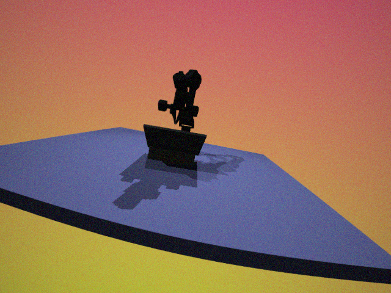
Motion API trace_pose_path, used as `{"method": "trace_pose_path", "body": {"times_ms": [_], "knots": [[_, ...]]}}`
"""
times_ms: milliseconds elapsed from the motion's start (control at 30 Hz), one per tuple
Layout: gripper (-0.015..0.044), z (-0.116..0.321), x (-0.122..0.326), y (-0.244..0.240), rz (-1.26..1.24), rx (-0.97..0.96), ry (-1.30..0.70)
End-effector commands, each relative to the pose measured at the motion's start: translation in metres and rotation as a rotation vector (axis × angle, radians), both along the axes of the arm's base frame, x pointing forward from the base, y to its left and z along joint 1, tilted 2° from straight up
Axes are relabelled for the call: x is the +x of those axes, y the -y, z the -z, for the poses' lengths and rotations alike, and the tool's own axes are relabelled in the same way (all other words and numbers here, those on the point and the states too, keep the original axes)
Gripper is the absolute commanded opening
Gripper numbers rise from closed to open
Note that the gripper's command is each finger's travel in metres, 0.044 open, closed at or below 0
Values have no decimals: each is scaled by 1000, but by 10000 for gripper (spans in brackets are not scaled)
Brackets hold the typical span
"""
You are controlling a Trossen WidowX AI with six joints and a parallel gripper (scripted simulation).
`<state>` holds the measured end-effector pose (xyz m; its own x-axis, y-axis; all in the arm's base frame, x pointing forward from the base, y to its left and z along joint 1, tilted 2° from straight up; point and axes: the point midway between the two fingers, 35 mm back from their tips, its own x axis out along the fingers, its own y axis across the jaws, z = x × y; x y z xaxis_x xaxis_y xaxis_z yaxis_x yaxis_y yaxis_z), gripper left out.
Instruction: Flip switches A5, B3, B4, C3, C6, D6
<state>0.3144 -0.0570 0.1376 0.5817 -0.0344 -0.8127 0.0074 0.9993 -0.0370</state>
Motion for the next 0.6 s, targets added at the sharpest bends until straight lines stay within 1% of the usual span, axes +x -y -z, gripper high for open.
{"method": "trace_pose_path", "body": {"times_ms": [0,567], "knots": [[0,11,4,0,2,-1,-14],[0,23,13,1,2,-1,-13]]}}
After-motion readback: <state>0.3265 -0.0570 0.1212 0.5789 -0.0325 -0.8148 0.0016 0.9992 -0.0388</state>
